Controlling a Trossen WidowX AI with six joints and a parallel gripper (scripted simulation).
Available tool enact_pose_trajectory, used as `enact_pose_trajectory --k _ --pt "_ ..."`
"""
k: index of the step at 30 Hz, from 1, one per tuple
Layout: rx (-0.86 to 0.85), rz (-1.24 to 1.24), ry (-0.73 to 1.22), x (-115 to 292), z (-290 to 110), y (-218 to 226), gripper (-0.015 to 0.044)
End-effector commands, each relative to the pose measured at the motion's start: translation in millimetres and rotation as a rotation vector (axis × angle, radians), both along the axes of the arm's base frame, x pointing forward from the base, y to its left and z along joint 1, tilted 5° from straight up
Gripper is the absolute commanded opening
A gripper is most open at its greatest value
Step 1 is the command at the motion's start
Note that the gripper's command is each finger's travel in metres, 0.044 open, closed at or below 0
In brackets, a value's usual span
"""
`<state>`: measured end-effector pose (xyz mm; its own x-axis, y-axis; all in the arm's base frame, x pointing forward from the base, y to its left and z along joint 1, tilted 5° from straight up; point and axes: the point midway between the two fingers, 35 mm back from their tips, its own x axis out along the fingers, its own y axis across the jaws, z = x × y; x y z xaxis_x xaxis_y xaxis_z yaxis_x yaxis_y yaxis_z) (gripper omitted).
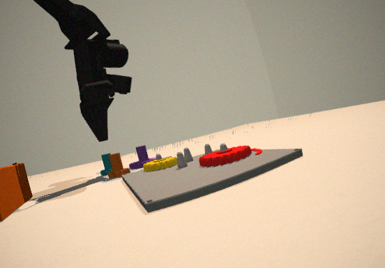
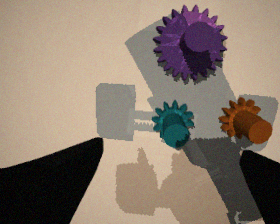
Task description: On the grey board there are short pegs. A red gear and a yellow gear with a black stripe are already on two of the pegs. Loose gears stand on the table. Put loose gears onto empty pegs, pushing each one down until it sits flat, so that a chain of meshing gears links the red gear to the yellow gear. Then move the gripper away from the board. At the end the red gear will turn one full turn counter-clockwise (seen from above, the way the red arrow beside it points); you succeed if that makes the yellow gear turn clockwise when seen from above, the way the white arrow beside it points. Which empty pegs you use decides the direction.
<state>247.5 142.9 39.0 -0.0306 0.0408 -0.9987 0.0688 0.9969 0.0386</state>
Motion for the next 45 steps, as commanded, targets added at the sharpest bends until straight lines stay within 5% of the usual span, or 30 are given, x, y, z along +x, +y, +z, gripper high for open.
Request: enact_pose_trajectory --k 1,29,42,45 --pt "-0.012 -0.019 0.023 -2 1 -4 0.0440" --pt "-0.012 -0.019 0.024 -5 -41 -4 0.0440" --pt "-0.012 -0.019 0.024 -5 -41 -4 0.0099" --pt "-0.012 -0.019 0.024 -5 -41 -4 0.0079"
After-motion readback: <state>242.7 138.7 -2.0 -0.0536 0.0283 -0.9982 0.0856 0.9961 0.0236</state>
